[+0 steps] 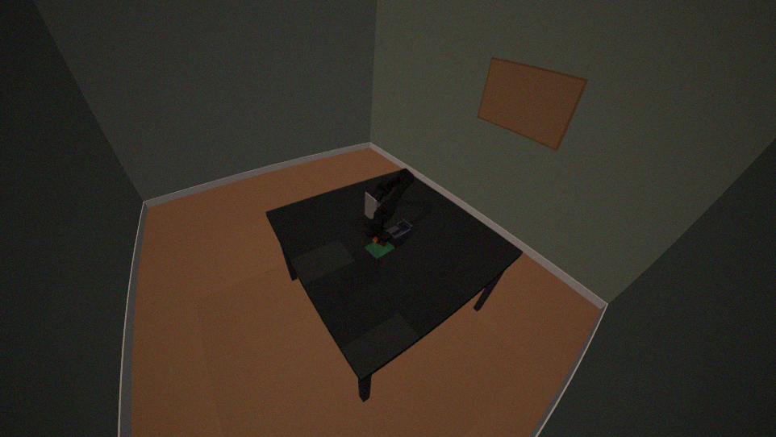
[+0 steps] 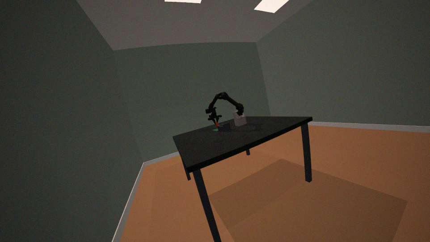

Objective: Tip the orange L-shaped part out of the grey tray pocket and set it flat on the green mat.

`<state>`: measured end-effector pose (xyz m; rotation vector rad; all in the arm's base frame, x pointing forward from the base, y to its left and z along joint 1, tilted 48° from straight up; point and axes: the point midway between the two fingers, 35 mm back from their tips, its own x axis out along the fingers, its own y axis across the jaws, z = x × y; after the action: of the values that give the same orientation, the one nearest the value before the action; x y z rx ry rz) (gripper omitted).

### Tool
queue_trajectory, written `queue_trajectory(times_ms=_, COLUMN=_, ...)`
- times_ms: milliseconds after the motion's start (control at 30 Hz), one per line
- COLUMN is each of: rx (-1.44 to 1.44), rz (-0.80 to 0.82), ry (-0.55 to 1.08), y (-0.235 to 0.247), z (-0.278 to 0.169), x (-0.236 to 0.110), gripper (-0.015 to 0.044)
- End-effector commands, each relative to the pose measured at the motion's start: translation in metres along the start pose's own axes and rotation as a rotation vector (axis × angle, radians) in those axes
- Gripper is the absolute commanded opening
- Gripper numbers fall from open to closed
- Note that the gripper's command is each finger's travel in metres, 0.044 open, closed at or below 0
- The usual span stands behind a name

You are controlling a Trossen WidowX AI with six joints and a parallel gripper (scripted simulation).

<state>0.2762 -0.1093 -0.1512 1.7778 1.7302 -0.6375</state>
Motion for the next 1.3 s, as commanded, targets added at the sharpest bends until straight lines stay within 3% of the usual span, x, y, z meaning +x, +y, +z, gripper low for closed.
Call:
queue_trajectory(times_ms=0, rx=0.004, rz=0.002, ry=0.005, y=0.000, z=-0.001, x=0.002, gripper=0.0000)
queue_trajectory(times_ms=400, rx=0.001, rz=-0.001, ry=0.001, y=-0.001, z=0.000, x=0.001, gripper=0.0000)
queue_trajectory(times_ms=733, rx=0.001, rz=-0.001, ry=0.001, y=0.000, z=0.000, x=-0.002, gripper=0.0263)
queue_trajectory(times_ms=900, rx=0.004, rz=0.000, ry=-0.001, y=0.002, z=0.002, x=-0.055, gripper=0.0394)
queue_trajectory(times_ms=1000, rx=0.005, rz=0.001, ry=0.000, y=0.000, z=0.000, x=-0.086, gripper=0.0400)
queue_trajectory(times_ms=1267, rx=0.007, rz=0.021, ry=-0.011, y=0.002, z=0.003, x=-0.081, gripper=0.0400)
